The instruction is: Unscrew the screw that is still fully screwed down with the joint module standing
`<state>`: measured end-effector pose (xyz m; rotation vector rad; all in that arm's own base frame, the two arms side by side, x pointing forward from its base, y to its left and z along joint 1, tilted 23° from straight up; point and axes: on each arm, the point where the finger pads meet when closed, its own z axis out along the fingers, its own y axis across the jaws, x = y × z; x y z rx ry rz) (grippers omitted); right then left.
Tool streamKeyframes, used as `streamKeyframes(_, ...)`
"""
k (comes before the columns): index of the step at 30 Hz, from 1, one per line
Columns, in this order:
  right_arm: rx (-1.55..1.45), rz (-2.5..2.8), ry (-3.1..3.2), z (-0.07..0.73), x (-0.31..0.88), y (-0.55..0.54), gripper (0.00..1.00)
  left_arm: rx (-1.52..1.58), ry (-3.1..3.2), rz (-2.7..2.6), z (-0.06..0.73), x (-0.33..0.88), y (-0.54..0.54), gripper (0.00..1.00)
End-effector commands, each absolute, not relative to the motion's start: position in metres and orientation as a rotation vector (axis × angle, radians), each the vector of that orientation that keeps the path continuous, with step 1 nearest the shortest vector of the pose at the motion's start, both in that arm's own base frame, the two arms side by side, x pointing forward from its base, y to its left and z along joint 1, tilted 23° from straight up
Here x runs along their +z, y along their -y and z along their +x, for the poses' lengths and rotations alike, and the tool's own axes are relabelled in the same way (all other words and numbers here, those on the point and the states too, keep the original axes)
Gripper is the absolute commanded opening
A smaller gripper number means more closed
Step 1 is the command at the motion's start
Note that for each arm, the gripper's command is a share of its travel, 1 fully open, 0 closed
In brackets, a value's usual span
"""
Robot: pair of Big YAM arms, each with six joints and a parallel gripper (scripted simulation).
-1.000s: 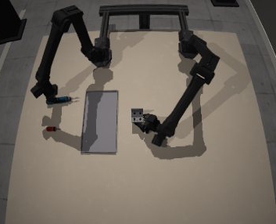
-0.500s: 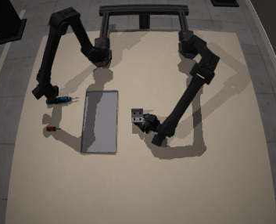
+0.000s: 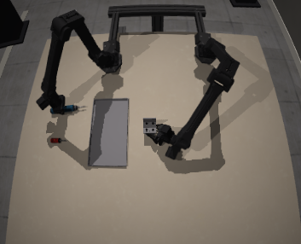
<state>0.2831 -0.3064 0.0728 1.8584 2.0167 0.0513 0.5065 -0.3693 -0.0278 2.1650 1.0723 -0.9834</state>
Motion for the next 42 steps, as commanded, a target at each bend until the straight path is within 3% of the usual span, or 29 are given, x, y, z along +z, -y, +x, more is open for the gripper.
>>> streamKeyframes(1,0.057,1.879,-2.020,0.284,0.066,0.304,0.65,-0.959,-1.047,2.163,0.513,-0.019,0.375,0.59)
streamKeyframes(42,0.043,1.846,-2.000,0.287,0.080,0.312,0.65,-0.959,-1.047,2.163,0.513,-0.019,0.375,0.59)
